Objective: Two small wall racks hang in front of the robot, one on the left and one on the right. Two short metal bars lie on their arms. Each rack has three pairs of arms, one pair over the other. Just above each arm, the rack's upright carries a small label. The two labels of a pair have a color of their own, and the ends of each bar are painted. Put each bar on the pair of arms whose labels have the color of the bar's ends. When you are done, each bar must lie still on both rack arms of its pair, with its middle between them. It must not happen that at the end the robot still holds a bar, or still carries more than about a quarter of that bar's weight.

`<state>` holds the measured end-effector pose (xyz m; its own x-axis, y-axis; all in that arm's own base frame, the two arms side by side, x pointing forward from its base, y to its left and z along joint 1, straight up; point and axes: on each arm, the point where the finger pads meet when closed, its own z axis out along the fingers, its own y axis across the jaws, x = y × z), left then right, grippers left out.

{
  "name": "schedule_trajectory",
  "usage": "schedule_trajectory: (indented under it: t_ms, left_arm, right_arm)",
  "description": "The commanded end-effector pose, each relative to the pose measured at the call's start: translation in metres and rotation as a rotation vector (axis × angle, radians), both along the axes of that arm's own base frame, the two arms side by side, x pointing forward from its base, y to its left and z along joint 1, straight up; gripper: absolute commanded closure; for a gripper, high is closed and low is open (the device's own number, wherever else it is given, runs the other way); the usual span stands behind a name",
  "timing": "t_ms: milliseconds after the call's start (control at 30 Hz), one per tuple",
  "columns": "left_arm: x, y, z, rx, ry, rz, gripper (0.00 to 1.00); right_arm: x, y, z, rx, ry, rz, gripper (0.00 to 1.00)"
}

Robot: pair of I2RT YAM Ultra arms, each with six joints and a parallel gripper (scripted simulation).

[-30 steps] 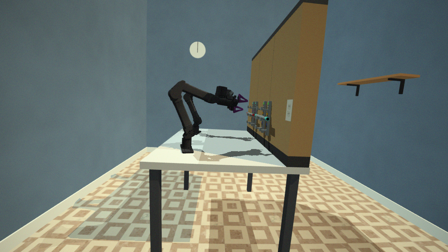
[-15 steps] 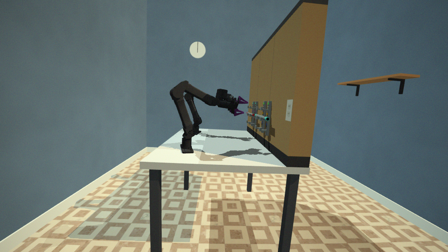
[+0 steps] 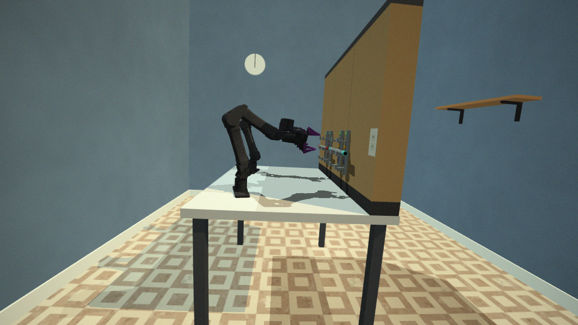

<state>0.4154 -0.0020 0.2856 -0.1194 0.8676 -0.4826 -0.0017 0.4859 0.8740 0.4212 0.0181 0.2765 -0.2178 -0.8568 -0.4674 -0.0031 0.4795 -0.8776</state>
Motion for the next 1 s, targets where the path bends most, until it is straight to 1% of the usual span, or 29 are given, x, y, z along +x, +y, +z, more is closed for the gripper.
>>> schedule_trajectory:
  t_ms: [0,167,233,733,800,967]
  left_arm:
    - [0.003,-0.003,0.0,0.064,-0.022,0.0,0.0]
    - [0.005,-0.004,-0.007,0.131,-0.018,0.004,0.0]
    - [0.005,-0.004,-0.007,0.131,-0.018,0.004,0.0]
    - [0.012,-0.005,-0.028,0.325,-0.005,0.014,0.0]
    - [0.012,-0.005,-0.028,0.325,-0.005,0.014,0.0]
    - [0.014,-0.005,-0.035,0.387,0.0,0.017,0.0]
  right_arm:
    - [0.003,0.003,0.009,-0.058,-0.049,-0.006,0.0]
    - [0.006,0.004,0.002,-0.125,-0.04,-0.013,0.0]
    - [0.006,0.004,0.002,-0.125,-0.04,-0.013,0.0]
    - [0.013,0.008,-0.019,-0.318,-0.015,-0.032,0.0]
    - [0.013,0.008,-0.019,-0.318,-0.015,-0.032,0.0]
    - [0.015,0.009,-0.025,-0.38,-0.006,-0.038,0.0]
